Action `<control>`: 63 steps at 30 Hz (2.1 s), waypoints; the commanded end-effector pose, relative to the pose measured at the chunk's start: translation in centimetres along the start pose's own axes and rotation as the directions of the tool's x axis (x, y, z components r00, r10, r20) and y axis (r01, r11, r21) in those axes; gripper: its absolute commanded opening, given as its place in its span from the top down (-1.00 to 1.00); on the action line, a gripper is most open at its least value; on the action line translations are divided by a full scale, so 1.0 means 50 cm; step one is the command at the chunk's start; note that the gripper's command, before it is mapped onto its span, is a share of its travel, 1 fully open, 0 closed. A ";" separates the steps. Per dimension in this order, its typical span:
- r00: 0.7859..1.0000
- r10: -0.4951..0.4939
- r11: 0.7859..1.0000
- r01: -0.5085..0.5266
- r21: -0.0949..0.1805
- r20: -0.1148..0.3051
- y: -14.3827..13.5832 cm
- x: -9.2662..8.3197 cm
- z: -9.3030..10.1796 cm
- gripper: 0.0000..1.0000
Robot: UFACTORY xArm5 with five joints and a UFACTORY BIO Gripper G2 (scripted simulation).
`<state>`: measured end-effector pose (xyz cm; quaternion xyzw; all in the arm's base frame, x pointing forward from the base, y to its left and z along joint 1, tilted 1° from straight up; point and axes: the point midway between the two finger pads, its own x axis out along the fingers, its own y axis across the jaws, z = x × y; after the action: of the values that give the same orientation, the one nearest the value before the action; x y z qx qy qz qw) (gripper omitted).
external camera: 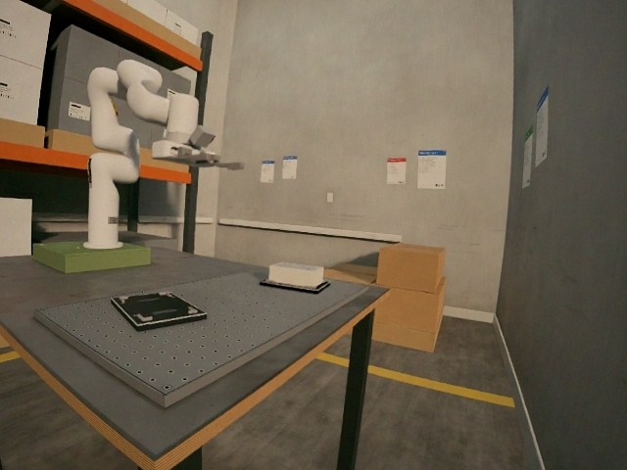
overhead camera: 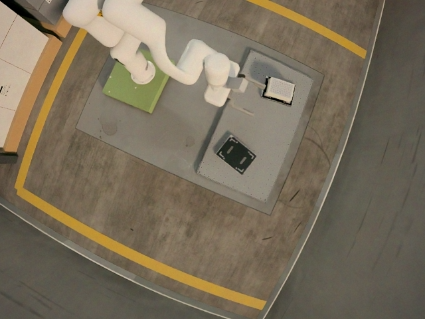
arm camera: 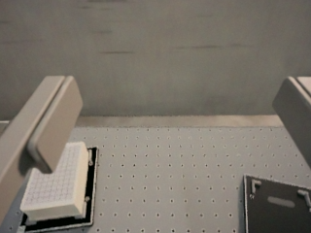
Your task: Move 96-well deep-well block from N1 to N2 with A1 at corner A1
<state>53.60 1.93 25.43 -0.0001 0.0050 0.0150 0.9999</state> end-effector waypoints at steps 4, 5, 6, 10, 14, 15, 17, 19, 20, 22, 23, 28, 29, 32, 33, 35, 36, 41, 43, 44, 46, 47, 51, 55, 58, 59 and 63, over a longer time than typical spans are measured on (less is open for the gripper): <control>1.000 0.000 1.000 0.000 -0.011 0.007 -0.001 -0.007 -0.024 0.25; 1.000 0.000 1.000 0.000 -0.011 0.007 -0.001 -0.007 -0.024 0.25; 1.000 0.000 1.000 0.000 -0.011 0.007 -0.001 -0.007 -0.024 0.25; 1.000 0.000 1.000 0.000 -0.011 0.007 -0.001 -0.007 -0.024 0.25; 0.995 0.100 0.995 -0.100 -0.011 0.006 0.019 0.005 -0.042 0.25; 0.991 0.133 0.991 -0.133 -0.012 0.005 0.025 0.009 -0.049 0.25; 0.989 0.151 0.989 -0.151 -0.012 0.005 0.039 0.017 -0.061 0.25; 0.989 0.151 0.989 -0.151 -0.011 0.005 0.052 0.026 -0.074 0.25; 0.989 0.151 0.989 -0.151 -0.011 0.005 0.059 0.030 -0.080 0.25; 0.989 0.151 0.989 -0.151 -0.011 0.005 0.065 0.034 -0.086 0.25; 0.989 0.151 0.989 -0.151 -0.011 0.005 0.065 0.034 -0.086 0.25; 0.989 0.151 0.989 -0.151 -0.011 0.005 0.098 0.055 -0.117 0.25; 0.989 0.151 0.989 -0.151 -0.011 0.005 0.105 0.059 -0.124 0.25; 0.989 0.151 0.989 -0.151 -0.011 0.005 0.125 0.071 -0.143 0.25; 0.989 0.151 0.989 -0.151 -0.011 0.005 0.132 0.075 -0.149 0.25; 0.989 0.151 0.989 -0.151 -0.011 0.005 0.145 0.083 -0.161 0.25; 0.989 0.151 0.989 -0.151 -0.011 0.005 0.152 0.088 -0.168 0.25; 0.989 0.151 0.989 -0.151 -0.011 0.005 0.171 0.100 -0.186 0.25; 0.989 0.151 0.989 -0.151 -0.011 0.005 0.185 0.108 -0.199 0.25; 0.989 0.151 0.989 -0.151 -0.011 0.005 0.191 0.112 -0.205 0.25; 0.989 0.151 0.989 -0.151 -0.011 0.005 0.205 0.120 -0.218 0.25; 0.989 0.151 0.989 -0.151 -0.011 0.005 0.211 0.125 -0.224 0.25; 0.989 0.151 0.989 -0.151 -0.011 0.005 0.238 0.141 -0.249 0.25; 0.989 0.151 0.989 -0.151 -0.011 0.005 0.264 0.158 -0.274 0.25; 0.989 0.151 0.989 -0.151 -0.011 0.005 0.271 0.162 -0.280 0.25; 0.989 0.151 0.989 -0.151 -0.011 0.005 0.278 0.166 -0.286 0.25; 0.989 0.151 0.989 -0.151 -0.011 0.005 0.304 0.182 -0.311 0.25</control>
<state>61.36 16.39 10.54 -0.0008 0.0042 0.0905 0.9959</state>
